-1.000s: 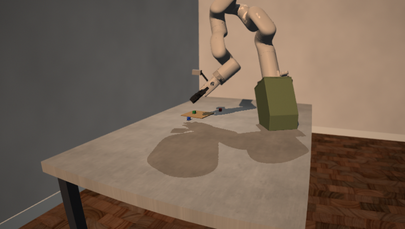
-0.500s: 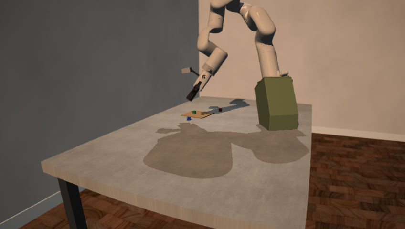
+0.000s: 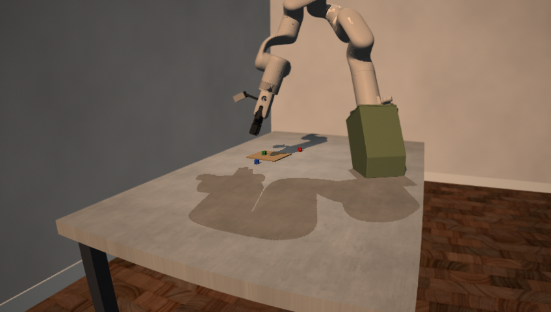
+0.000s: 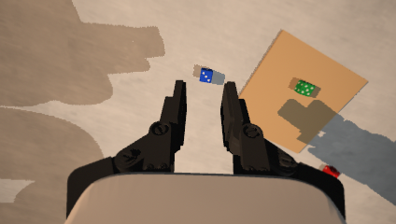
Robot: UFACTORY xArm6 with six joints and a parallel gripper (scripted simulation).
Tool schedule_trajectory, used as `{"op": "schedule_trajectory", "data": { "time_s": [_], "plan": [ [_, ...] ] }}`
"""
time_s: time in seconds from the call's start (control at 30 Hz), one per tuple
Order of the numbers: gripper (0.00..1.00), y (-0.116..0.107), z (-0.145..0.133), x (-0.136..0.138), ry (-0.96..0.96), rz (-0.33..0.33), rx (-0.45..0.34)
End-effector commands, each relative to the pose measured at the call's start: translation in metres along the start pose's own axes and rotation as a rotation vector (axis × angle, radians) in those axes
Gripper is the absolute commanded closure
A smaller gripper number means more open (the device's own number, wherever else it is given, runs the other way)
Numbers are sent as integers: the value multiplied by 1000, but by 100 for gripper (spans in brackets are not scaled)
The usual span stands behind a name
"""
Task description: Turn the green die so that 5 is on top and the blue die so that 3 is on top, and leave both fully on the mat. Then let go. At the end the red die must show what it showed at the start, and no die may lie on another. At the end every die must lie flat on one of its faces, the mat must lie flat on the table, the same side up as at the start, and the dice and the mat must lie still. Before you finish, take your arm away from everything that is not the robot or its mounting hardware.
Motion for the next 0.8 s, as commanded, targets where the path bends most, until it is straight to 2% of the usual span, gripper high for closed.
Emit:
{"op": "schedule_trajectory", "data": {
  "time_s": [0.0,0.33,0.6,0.63,0.77],
  "plan": [
    [69,-1,8,0,-12,-59,-160],
    [69,-2,20,-2,-10,-83,-308],
    [69,-2,21,-3,-10,-82,-328],
    [0,-2,21,-3,-10,-82,-328],
    [0,-2,21,-3,-10,-82,-328]
  ]
}}
Point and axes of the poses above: the point where the finger pads meet when closed, its own y axis out along the fingers, its own x axis across the jaws, z = x × y, the point moved 1 cm from there along -y, back along the fingers, and after that the axes turned 9 degrees about y, right-handed, at the moved point
